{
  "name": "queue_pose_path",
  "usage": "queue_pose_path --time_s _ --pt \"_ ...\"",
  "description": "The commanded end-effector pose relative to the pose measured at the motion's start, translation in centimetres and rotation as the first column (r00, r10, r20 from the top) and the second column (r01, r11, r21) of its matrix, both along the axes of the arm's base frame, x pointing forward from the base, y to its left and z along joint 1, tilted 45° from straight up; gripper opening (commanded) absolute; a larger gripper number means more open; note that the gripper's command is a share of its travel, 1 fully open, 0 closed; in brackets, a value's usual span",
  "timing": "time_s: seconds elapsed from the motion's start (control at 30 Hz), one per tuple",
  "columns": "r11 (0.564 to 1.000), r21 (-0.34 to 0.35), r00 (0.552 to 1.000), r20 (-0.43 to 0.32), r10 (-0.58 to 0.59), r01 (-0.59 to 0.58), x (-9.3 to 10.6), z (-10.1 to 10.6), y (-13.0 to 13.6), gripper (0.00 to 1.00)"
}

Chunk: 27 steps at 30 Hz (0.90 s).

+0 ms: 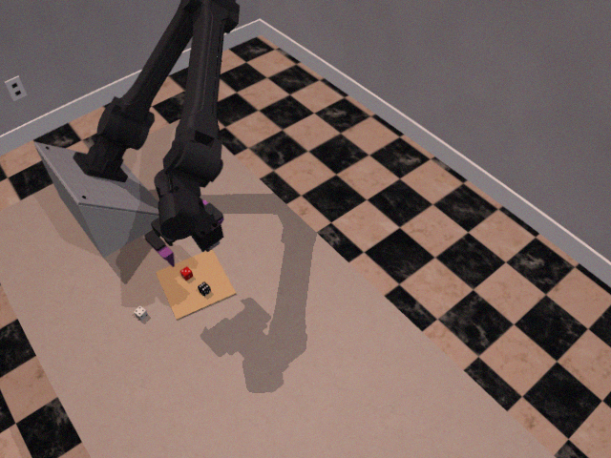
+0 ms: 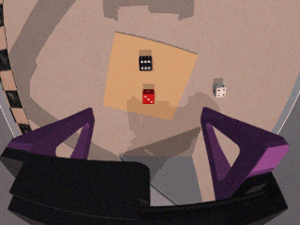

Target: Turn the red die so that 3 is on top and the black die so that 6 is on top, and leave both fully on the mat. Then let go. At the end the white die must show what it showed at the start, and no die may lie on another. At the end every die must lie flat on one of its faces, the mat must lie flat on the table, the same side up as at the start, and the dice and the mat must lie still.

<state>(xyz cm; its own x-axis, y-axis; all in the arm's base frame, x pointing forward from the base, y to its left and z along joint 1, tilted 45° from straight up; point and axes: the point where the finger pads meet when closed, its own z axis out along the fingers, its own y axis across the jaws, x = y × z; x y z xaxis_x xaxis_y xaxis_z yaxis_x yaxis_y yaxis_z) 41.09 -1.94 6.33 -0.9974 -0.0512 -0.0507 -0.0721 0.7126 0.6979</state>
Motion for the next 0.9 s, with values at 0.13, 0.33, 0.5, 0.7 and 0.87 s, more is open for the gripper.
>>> queue_pose_path --time_s 0.13,0.33,0.5,0.7,0.87 --pt "1.000 -0.020 0.997 0.072 0.007 -0.006 1.6 4.8 -3.9 1.00" --pt "0.999 -0.015 0.997 0.061 0.043 -0.042 1.7 5.1 -3.2 1.00" --pt "1.000 -0.002 0.999 0.033 0.008 -0.008 0.5 4.3 -4.2 1.00" --pt "1.000 -0.002 0.999 0.033 0.026 -0.026 0.6 4.3 -3.4 1.00" --pt "1.000 -0.002 0.999 0.033 0.026 -0.026 0.6 4.3 -3.4 1.00"
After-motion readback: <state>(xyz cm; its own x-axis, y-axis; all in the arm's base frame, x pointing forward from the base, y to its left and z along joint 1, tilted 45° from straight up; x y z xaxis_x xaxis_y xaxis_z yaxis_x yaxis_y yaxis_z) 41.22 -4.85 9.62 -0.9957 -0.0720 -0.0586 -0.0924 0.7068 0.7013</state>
